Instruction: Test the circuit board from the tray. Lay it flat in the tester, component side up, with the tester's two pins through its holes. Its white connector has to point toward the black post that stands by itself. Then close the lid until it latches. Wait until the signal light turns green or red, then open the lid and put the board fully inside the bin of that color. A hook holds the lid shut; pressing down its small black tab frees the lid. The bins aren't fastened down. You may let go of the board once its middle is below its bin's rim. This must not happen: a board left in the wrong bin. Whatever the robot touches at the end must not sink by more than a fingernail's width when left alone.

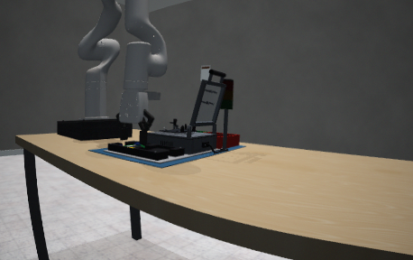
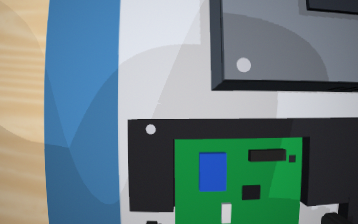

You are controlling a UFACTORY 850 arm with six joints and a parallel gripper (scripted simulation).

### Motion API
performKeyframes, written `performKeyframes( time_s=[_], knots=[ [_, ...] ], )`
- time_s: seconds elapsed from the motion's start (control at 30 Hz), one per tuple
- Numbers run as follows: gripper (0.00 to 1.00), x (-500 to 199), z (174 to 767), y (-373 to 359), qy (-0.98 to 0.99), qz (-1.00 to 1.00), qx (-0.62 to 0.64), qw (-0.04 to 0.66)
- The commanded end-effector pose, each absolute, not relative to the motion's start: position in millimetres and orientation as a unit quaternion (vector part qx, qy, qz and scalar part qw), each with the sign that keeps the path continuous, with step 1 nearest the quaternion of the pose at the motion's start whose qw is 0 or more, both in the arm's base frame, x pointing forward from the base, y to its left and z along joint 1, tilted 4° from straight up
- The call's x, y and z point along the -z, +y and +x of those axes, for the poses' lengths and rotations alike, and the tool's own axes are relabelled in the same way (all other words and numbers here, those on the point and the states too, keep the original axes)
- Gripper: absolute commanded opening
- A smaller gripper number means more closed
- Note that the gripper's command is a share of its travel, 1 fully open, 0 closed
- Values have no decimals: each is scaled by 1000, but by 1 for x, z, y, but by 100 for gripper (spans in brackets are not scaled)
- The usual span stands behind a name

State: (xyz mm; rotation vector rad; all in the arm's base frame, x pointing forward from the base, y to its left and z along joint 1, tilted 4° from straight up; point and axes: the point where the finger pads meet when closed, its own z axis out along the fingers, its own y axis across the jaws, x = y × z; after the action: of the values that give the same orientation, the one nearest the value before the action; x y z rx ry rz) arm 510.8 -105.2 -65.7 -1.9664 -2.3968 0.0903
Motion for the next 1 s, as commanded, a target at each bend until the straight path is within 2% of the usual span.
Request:
performKeyframes(
  time_s=[0.0,0.97],
  knots=[
    [100,70,512,-106,-773,-634,-29,19],
    [100,83,511,-106,-773,-634,-29,19]
  ],
)
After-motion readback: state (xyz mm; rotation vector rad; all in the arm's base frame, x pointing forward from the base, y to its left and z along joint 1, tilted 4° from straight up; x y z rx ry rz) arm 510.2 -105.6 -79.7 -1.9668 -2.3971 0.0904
